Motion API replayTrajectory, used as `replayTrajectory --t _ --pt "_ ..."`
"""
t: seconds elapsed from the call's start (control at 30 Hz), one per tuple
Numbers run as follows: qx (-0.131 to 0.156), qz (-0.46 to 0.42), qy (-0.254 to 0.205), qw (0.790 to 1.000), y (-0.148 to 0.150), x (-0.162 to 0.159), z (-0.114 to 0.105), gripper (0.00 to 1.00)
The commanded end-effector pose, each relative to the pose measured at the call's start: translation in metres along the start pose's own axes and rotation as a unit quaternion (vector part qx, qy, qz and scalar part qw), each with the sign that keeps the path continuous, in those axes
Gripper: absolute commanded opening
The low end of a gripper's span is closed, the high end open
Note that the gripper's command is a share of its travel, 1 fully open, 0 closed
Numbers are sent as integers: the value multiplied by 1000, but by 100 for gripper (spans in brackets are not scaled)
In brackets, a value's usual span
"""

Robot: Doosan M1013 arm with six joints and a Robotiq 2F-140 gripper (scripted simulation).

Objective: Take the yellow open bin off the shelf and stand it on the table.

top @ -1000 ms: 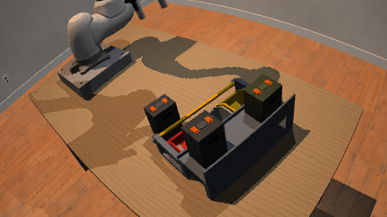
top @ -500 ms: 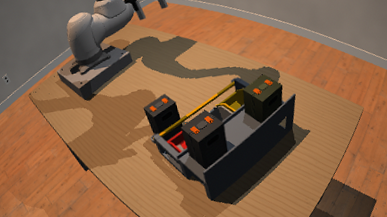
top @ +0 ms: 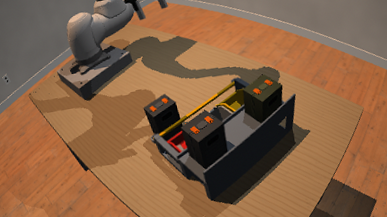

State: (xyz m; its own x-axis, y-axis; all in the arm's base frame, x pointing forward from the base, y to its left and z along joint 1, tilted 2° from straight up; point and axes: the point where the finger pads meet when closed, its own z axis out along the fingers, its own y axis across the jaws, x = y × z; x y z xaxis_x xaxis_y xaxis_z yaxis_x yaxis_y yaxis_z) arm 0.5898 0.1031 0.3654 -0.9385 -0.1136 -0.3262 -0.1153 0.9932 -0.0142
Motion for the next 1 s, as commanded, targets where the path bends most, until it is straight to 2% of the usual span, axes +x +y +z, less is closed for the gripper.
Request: replayTrajectory --t 0.0,0.13,0.3,0.7,0.87,0.97 --pt "0 0 0 1000 0 0 0 57" --pt "0 0 0 1000 0 0 0 57" --pt "-26 -125 22 992 0 0 0 57" --pt "-26 -125 22 992 0 0 0 57" --pt "-52 -248 44 966 0 0 0 57" --pt "-52 -248 44 966 0 0 0 57"
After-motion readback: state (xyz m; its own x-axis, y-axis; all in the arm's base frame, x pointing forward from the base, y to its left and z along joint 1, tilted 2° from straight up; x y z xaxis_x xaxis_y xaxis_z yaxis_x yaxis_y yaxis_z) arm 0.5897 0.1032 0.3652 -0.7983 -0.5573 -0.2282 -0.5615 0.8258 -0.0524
